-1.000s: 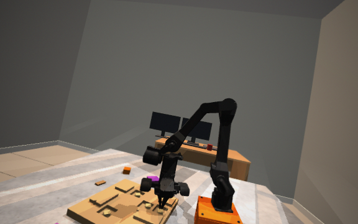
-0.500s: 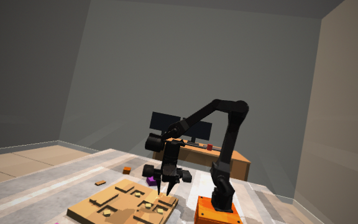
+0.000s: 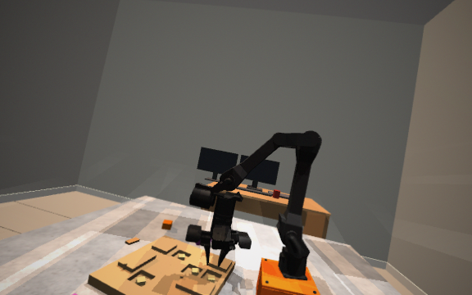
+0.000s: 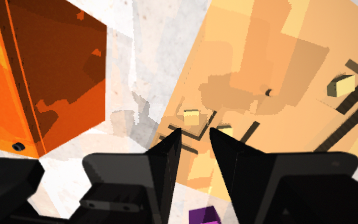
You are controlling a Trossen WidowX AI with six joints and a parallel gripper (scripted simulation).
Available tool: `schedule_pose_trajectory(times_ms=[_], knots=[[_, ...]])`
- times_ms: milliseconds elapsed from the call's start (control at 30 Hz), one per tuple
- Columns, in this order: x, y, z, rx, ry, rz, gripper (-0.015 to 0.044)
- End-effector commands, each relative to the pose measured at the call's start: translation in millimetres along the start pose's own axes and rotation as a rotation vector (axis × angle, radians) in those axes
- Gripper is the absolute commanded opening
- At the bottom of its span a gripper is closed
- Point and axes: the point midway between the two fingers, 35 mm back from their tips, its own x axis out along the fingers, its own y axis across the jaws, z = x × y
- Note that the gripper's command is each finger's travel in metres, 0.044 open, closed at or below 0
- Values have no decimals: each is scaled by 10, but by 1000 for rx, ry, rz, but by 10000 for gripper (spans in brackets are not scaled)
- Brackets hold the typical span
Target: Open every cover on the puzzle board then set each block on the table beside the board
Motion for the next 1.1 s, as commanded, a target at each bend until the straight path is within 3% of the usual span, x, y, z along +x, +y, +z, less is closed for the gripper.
schedule_pose_trajectory(times_ms=[0, 1067], knots=[[75, 32, -1, -2, 1, 9, 144], [168, 30, -3, -2, 1, 9, 144]])
